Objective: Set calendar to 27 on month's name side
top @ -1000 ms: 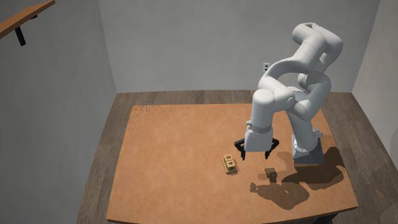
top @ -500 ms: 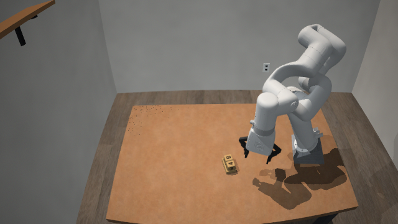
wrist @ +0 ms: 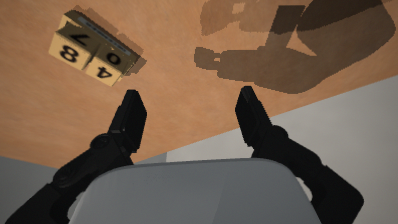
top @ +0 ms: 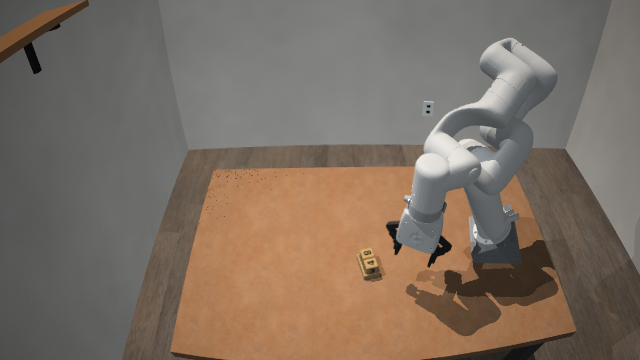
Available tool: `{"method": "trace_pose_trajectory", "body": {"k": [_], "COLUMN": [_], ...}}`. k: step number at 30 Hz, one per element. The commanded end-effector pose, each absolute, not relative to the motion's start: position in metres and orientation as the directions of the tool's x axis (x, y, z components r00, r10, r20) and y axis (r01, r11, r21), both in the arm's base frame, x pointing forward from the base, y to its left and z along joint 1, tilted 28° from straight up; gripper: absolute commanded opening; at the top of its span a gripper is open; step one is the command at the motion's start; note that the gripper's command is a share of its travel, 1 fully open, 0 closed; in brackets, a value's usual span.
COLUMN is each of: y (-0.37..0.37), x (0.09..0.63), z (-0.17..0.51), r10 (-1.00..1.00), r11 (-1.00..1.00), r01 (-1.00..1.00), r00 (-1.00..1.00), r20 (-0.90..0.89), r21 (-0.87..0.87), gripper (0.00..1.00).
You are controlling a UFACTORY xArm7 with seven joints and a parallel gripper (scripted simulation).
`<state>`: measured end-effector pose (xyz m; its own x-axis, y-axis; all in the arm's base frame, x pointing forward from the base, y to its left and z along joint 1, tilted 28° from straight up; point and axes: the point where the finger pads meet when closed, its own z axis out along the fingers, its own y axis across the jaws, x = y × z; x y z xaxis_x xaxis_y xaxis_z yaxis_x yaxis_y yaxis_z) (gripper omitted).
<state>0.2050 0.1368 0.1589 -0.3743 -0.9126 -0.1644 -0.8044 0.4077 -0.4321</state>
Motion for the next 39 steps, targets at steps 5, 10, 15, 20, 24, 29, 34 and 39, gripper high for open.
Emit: {"method": "trace_pose_trajectory", "body": {"k": [5, 10, 15, 20, 24, 29, 34, 39], "y": [0.137, 0.137, 0.137, 0.137, 0.137, 0.137, 0.136, 0.136], "x": [0.223, 0.227, 0.229, 0.230, 0.231, 0.233, 0.234, 0.234], "z": [0.127, 0.119, 0.114, 0.113, 0.110, 0.107, 0.104, 0.104], "r10": [-0.913, -0.913, -0.913, -0.913, -0.913, -0.913, -0.913, -0.913], "r11": [0.408, 0.408, 0.408, 0.408, 0.408, 0.408, 0.408, 0.408], "r01": [-0.804, -0.804, -0.804, -0.804, -0.804, -0.804, -0.804, -0.804], "r00": [-0.374, -0.374, -0.374, -0.374, -0.374, -0.374, -0.374, -0.374], "r20": [-0.166, -0.166, -0.166, -0.166, -0.166, -0.166, -0.166, -0.166], "r21": [-0.433, -0.433, -0.433, -0.433, -0.433, -0.433, -0.433, -0.433], "gripper": [1.00, 1.00, 1.00, 1.00, 1.00, 1.00, 1.00, 1.00]}}
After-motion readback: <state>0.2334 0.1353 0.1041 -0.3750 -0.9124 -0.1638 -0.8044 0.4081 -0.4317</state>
